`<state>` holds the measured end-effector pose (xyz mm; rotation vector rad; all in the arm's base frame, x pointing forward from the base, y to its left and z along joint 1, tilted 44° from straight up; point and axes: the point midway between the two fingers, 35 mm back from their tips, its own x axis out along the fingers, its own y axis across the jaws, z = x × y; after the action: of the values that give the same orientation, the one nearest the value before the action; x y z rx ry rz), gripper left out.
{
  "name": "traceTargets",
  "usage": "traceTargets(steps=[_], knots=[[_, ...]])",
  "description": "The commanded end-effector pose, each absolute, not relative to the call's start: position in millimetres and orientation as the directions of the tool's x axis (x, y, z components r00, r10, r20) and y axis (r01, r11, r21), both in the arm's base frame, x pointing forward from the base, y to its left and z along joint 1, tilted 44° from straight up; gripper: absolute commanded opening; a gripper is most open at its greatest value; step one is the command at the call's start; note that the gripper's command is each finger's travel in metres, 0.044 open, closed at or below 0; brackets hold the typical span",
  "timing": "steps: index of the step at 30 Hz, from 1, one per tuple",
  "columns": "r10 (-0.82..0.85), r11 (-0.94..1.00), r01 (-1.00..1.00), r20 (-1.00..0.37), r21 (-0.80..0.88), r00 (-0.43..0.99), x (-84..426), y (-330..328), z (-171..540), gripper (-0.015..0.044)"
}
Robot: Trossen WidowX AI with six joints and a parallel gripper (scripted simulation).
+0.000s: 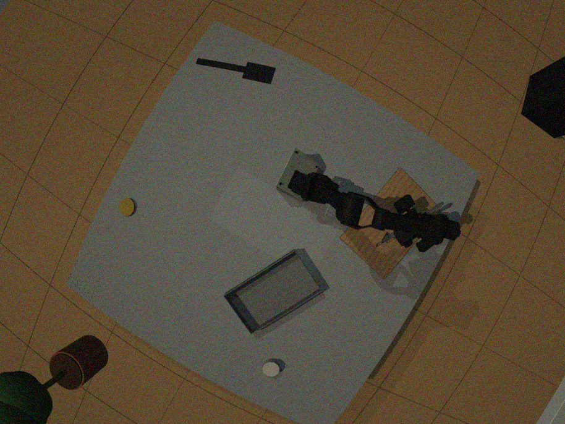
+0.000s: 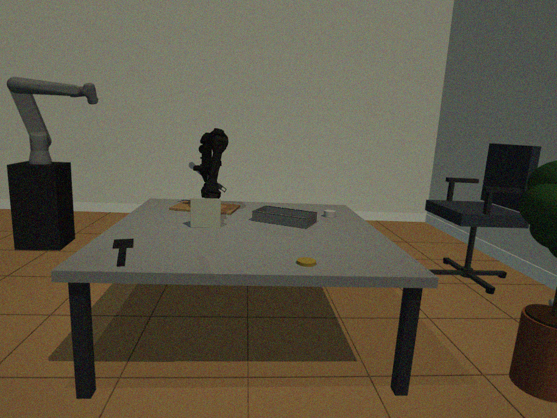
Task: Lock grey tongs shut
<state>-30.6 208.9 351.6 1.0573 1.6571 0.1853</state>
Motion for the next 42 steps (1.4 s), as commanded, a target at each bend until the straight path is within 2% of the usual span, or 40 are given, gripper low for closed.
traceTargets(steps=[1, 42], knots=[[0.715, 0.582, 0.545, -0.699, 0.604, 0.012, -30, 209, 353, -0.0150], [0.712, 0.584, 0.547, -0.702, 0.601, 0.010, -33, 258, 311, -0.0150]])
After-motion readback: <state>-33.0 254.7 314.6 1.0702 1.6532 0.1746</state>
